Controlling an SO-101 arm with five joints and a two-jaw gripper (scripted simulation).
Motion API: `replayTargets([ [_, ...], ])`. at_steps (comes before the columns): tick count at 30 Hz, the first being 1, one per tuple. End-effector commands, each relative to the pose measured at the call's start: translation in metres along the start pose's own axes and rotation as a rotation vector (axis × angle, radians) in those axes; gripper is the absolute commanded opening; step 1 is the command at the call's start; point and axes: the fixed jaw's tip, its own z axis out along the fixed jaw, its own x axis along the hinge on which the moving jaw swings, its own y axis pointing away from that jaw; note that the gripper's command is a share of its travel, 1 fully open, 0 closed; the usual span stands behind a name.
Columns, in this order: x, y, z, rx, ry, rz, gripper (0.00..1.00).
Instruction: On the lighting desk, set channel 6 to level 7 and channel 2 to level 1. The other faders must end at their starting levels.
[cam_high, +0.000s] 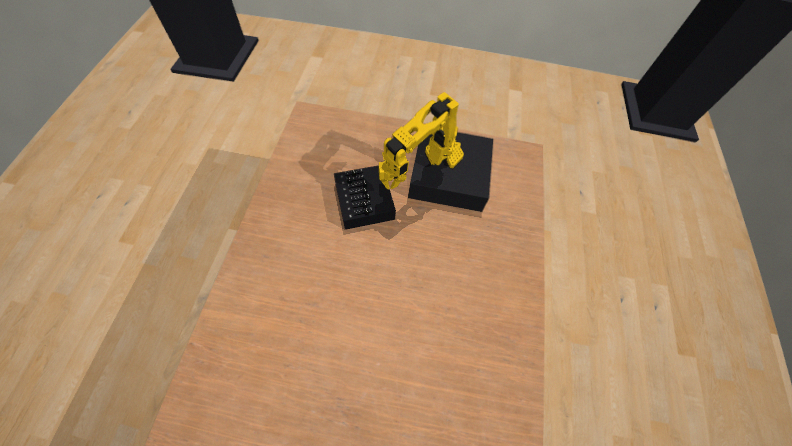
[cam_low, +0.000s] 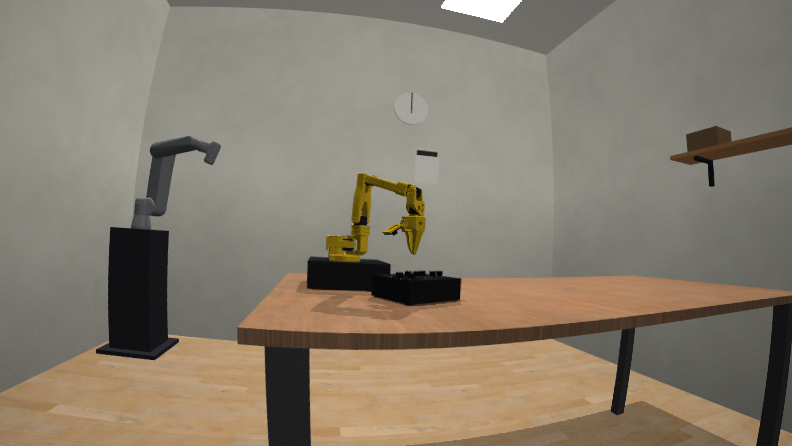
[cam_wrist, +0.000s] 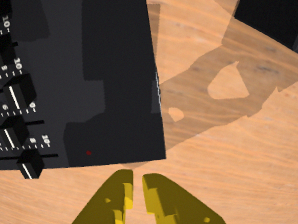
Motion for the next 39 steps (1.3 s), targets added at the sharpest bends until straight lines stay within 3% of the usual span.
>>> replayTargets([
  [1, 0.002, -0.003, -0.001, -0.003, 0.004, 0.026, 0.0],
  [19, 0.014, -0.016, -0.002, -0.003, 0.004, 0.233, 0.0],
  [39, 0.033, -0.04, -0.003, -0.003, 0.005, 0.589, 0.0],
])
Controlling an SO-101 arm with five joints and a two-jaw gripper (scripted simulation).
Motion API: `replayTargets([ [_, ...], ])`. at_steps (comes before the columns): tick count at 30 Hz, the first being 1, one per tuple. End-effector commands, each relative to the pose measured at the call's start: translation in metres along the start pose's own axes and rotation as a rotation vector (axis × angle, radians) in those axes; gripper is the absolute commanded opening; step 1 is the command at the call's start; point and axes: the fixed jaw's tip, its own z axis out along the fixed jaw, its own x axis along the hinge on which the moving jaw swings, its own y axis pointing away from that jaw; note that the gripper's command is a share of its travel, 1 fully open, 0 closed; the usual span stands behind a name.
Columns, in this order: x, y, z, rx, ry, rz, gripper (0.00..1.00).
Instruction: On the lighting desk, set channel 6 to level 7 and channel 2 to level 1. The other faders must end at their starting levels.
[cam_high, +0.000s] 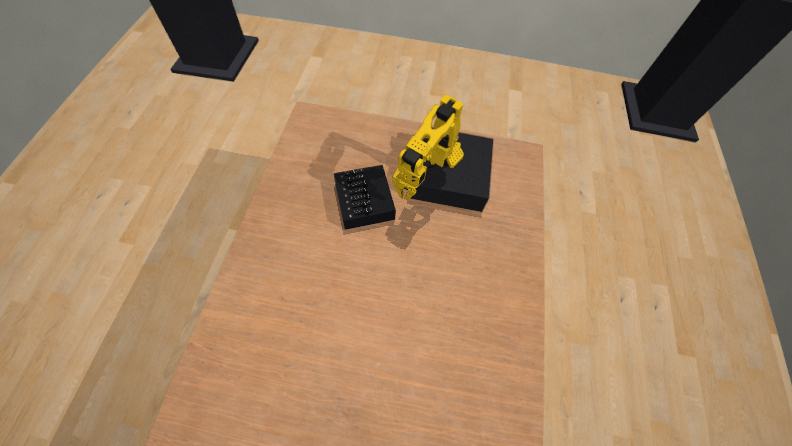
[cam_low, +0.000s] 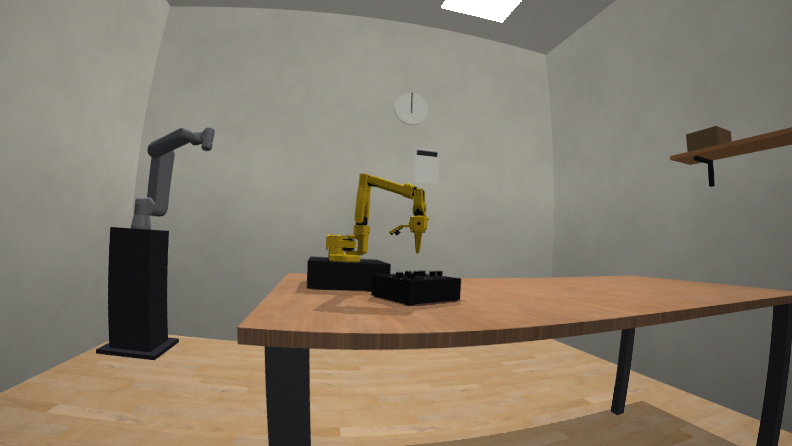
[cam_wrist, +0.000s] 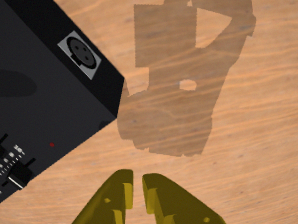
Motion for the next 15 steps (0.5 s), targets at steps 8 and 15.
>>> replayTargets([
  [8, -0.003, -0.024, -0.002, 0.001, -0.007, 0.247, 0.0],
  [15, -0.004, -0.035, -0.002, 0.001, -0.007, 0.375, 0.0],
])
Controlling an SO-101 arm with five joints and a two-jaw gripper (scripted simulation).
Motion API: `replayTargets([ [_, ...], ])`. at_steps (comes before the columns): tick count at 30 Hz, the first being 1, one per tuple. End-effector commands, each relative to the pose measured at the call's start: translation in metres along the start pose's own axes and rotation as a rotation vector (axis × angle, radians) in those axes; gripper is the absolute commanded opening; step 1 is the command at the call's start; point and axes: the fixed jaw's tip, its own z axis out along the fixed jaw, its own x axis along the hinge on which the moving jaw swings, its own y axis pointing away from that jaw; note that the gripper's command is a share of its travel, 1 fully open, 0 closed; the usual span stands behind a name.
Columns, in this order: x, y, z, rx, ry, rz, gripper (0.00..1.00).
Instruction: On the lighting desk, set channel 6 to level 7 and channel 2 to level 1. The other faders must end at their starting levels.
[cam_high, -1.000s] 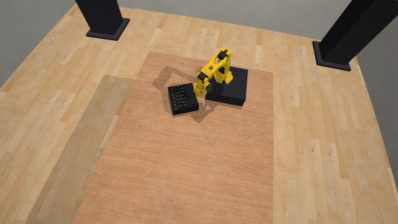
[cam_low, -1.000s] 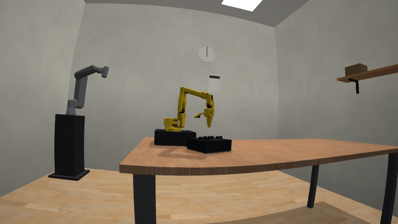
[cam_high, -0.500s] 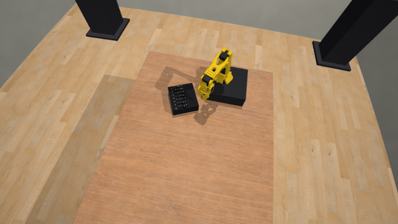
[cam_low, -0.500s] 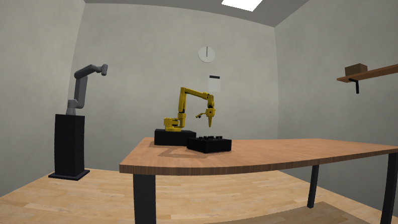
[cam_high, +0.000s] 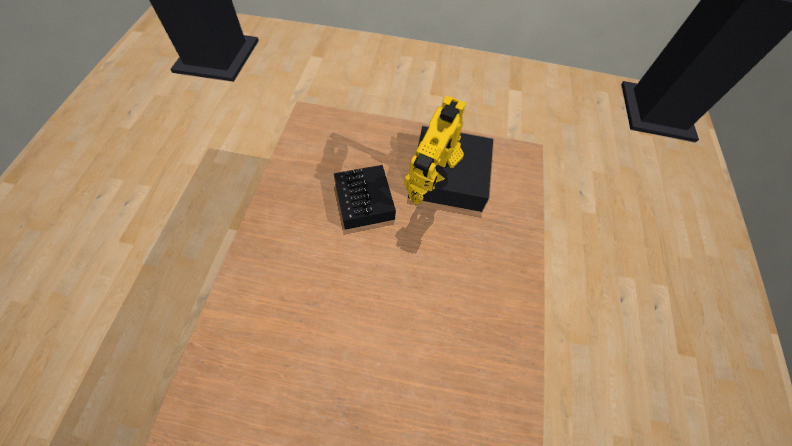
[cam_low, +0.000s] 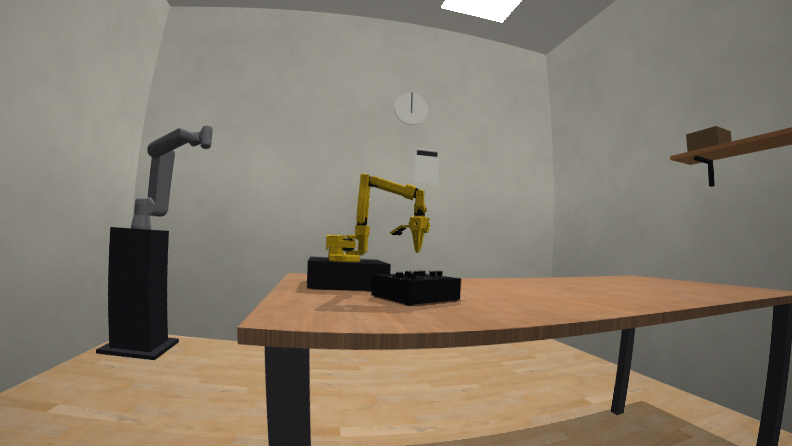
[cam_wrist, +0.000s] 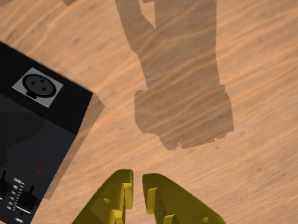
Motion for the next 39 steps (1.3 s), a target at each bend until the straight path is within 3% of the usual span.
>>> replayTargets([
  [1, -0.007, -0.006, -0.001, -0.001, -0.008, 0.076, 0.0],
  [39, -0.06, -0.079, -0.005, -0.005, -0.006, 1.051, 0.0],
])
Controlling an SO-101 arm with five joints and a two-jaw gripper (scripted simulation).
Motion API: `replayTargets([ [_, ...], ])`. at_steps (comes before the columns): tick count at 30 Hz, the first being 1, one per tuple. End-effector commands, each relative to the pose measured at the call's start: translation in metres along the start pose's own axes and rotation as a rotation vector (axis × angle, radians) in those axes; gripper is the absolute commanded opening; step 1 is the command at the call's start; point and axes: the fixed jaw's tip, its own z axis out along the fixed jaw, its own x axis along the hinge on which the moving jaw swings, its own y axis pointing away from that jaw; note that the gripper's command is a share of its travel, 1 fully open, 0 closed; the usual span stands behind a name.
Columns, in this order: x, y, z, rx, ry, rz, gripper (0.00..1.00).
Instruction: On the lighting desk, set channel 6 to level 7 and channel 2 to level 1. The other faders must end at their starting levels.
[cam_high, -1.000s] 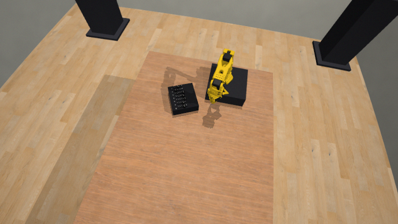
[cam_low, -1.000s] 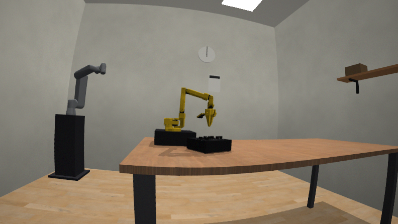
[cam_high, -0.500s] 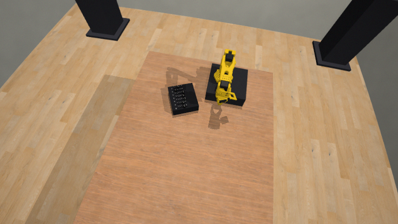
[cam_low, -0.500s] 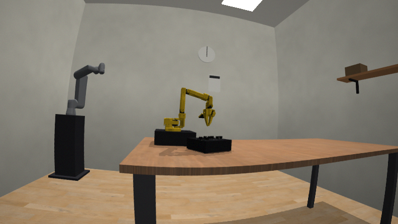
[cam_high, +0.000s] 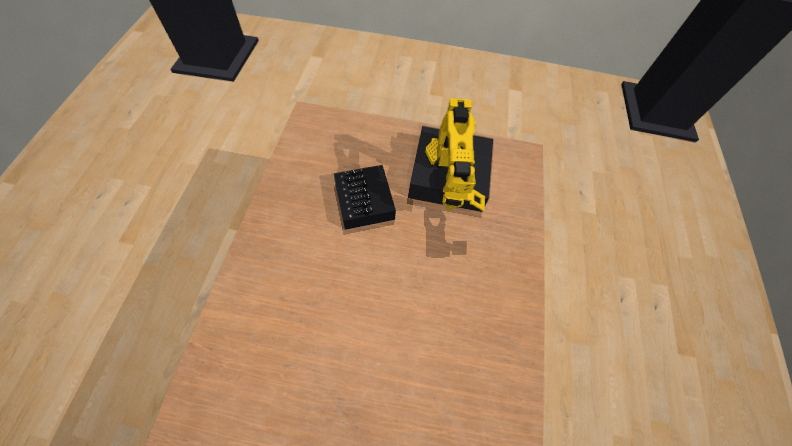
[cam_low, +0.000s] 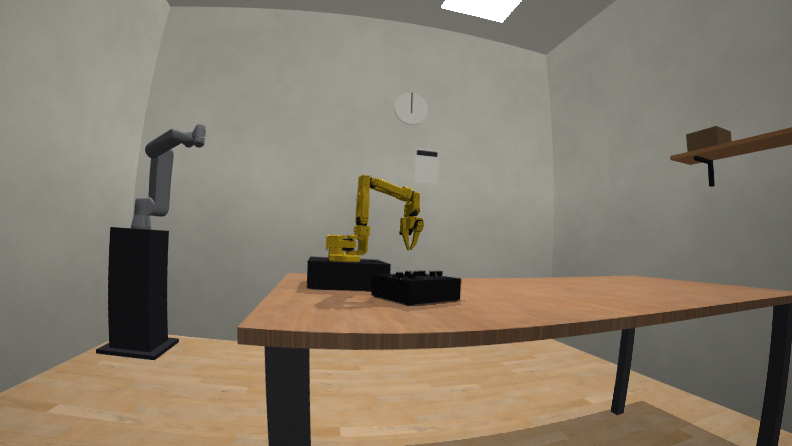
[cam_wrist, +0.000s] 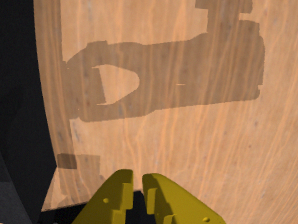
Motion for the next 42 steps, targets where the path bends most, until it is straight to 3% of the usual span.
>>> replayTargets([
  [1, -0.011, 0.006, -0.001, -0.008, 0.0, 0.118, 0.0],
  [26, -0.067, 0.024, -0.004, -0.007, 0.003, 0.762, 0.0],
  [42, -0.092, 0.038, -0.005, -0.007, 0.004, 1.1, 0.0],
])
